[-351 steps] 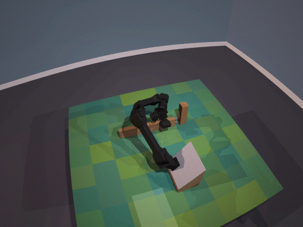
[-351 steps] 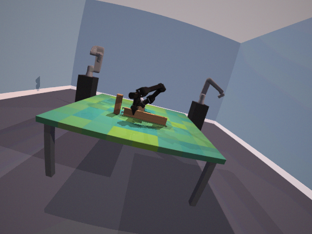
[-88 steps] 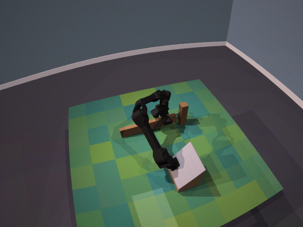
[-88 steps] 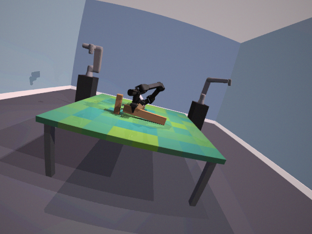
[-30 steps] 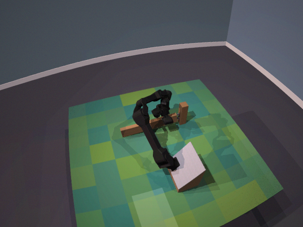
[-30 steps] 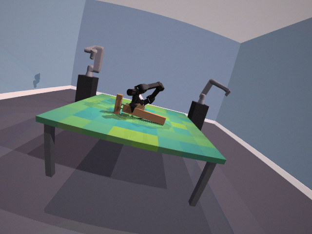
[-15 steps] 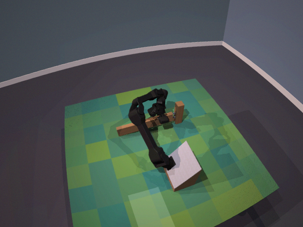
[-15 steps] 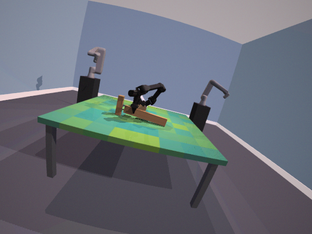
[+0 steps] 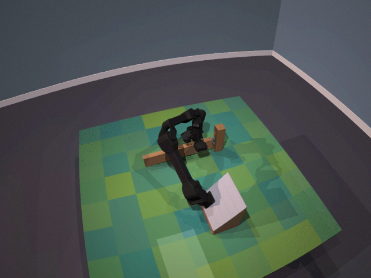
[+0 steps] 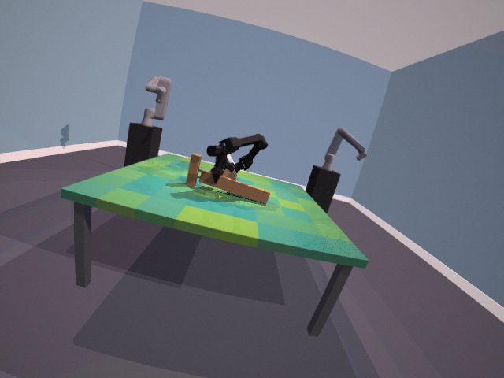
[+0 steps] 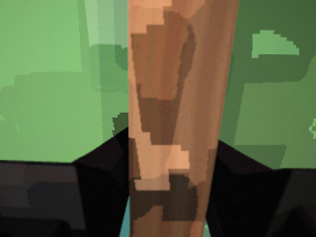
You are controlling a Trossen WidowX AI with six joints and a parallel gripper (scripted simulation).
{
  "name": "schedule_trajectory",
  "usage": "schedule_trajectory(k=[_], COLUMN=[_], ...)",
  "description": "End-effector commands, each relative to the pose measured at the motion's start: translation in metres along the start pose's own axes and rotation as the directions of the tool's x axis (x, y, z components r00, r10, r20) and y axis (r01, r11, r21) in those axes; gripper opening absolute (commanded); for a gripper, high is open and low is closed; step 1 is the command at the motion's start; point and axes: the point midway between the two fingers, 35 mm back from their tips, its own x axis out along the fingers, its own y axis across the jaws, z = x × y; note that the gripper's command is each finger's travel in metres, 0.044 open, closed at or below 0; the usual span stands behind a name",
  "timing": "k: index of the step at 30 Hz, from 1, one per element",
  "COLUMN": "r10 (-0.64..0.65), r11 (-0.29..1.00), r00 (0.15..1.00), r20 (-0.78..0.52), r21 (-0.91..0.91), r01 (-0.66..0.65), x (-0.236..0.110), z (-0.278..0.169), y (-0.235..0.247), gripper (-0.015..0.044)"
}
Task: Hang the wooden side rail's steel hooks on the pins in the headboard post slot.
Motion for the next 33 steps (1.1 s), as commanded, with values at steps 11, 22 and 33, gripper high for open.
schedule_trajectory(k=[11,22,33], r10=[-0.009,-0.009,-0.009], r11=[1.000,1.000,1.000], r00=[1.000,1.000,1.000], r20=[-0.005,-0.005,-0.005], r21=[-0.002,-0.002,-0.002], r01=[0.009,0.009,0.009], x=[-0.0046,-0.0039,-0.0049], z=[-0.0040,-0.0052,-0.0064], y=[-0.0005,-0.0016,-0.0008], gripper=[0.0000,0.0000,0.0000])
